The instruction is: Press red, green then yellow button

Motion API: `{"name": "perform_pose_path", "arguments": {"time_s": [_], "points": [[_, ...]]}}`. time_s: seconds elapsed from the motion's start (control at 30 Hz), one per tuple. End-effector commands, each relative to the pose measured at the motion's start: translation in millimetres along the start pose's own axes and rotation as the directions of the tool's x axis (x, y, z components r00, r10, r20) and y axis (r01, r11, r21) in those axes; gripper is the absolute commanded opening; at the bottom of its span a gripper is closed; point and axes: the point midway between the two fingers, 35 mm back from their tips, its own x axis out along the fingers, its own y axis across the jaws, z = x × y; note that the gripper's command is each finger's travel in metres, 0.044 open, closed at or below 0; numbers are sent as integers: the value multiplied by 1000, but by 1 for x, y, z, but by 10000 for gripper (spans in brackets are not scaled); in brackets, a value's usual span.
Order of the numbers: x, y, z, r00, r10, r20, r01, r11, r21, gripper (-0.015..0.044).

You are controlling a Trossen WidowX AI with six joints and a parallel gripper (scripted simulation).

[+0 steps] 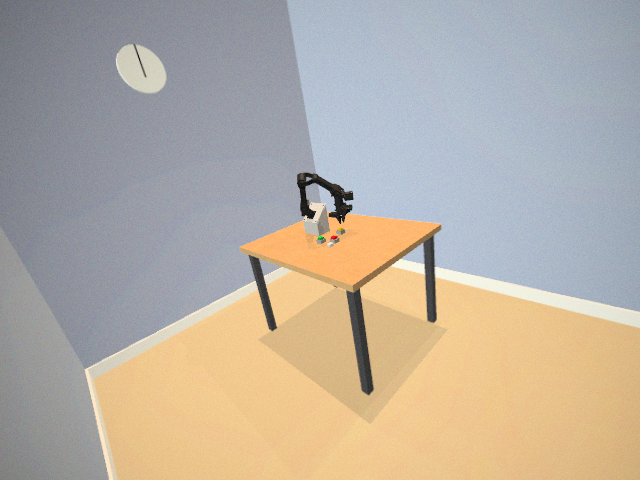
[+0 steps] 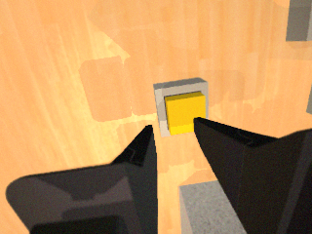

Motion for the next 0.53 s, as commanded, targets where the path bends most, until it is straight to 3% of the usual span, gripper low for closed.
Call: {"name": "perform_pose_path", "arguments": {"time_s": [0.0,0.23,0.5], "points": [[-18,37,15,999,27,17,-27,999,21,230],[-49,103,24,1000,19,6,-19,1000,7,400],[-57,121,22,1000,8,0,-8,1000,-1,400]]}}
